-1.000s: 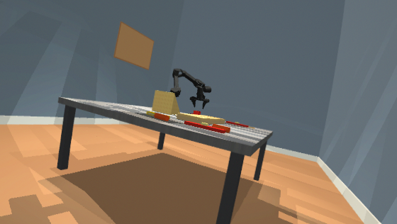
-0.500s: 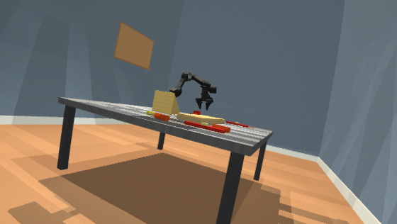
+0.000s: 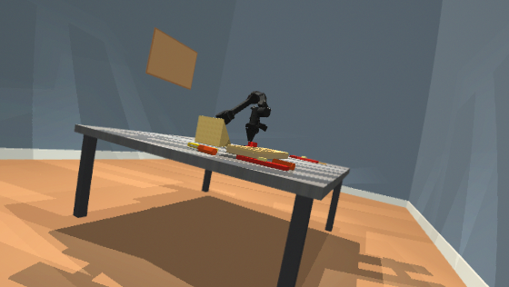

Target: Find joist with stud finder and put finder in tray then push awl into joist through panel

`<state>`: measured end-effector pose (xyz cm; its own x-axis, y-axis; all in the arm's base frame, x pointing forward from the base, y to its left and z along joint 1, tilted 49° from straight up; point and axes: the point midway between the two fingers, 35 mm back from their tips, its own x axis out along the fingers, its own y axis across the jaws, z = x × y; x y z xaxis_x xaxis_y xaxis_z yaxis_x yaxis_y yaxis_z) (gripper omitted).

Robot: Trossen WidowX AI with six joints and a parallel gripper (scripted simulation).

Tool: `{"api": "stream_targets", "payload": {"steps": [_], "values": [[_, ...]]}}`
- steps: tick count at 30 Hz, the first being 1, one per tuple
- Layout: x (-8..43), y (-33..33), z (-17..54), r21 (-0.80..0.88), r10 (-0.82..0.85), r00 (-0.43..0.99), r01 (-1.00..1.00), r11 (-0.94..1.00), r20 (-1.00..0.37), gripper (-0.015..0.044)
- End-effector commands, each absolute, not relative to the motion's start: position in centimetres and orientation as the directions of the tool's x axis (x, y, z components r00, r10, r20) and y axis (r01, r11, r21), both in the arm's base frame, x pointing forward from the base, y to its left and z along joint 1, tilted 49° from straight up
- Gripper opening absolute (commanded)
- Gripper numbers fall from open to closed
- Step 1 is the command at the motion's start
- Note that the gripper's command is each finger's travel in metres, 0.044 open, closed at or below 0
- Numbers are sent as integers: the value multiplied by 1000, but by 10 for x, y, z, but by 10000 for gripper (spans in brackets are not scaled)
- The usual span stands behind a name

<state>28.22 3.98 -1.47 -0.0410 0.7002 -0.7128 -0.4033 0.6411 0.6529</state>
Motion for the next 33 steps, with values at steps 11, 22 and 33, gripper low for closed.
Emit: {"api": "stream_targets", "payload": {"steps": [11, 22, 33], "values": [[237, -13, -100, 747, 740, -117, -26, 664, -662, 440], [245, -6, -96, 747, 740, -117, -26, 664, -662, 440], [245, 7, -109, 747, 740, -117, -26, 665, -663, 440]]}}
